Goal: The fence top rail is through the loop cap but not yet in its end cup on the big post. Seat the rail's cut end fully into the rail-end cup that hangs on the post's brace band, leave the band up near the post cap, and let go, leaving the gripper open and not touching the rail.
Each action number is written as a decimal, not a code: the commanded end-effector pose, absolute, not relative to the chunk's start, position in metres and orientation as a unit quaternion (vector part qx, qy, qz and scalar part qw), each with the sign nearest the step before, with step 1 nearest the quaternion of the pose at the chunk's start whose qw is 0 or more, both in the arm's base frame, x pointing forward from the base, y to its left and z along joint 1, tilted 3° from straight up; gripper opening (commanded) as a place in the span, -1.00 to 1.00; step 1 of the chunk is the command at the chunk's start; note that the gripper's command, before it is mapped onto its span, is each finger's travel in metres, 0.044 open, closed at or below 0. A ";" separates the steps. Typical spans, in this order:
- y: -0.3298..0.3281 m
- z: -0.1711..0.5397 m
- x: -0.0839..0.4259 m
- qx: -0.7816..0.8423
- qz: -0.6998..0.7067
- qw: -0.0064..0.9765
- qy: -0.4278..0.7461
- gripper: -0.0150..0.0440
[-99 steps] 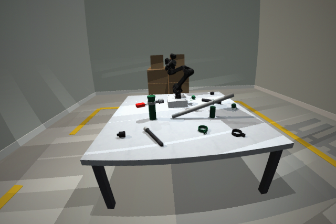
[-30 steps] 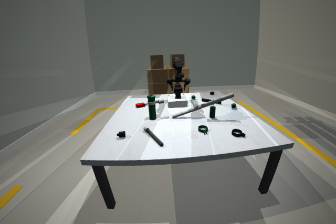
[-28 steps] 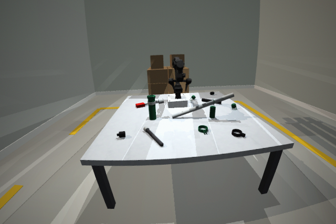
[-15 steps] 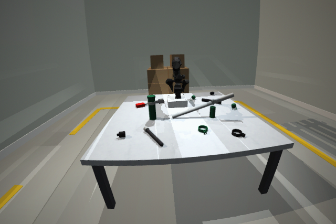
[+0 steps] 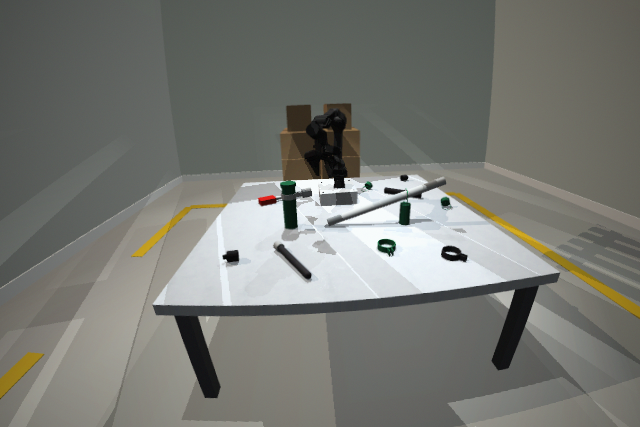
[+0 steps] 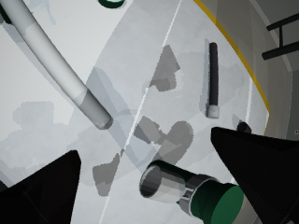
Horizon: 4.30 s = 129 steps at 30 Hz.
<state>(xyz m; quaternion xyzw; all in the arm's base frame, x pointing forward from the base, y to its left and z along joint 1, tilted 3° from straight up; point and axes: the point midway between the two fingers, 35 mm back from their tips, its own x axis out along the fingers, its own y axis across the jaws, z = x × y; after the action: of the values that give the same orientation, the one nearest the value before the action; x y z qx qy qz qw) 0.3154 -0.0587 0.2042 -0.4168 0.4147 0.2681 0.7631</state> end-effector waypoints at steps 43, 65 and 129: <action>-0.138 0.153 0.298 -0.693 0.425 0.536 0.227 1.00; -0.134 0.123 0.318 -0.694 0.424 0.536 0.226 1.00; -0.124 0.106 0.348 -0.662 0.363 0.587 0.292 -0.49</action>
<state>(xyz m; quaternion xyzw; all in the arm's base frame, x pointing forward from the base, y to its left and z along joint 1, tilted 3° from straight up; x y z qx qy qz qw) 0.3450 -0.1235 0.1050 -0.6657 0.2824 0.3734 0.5811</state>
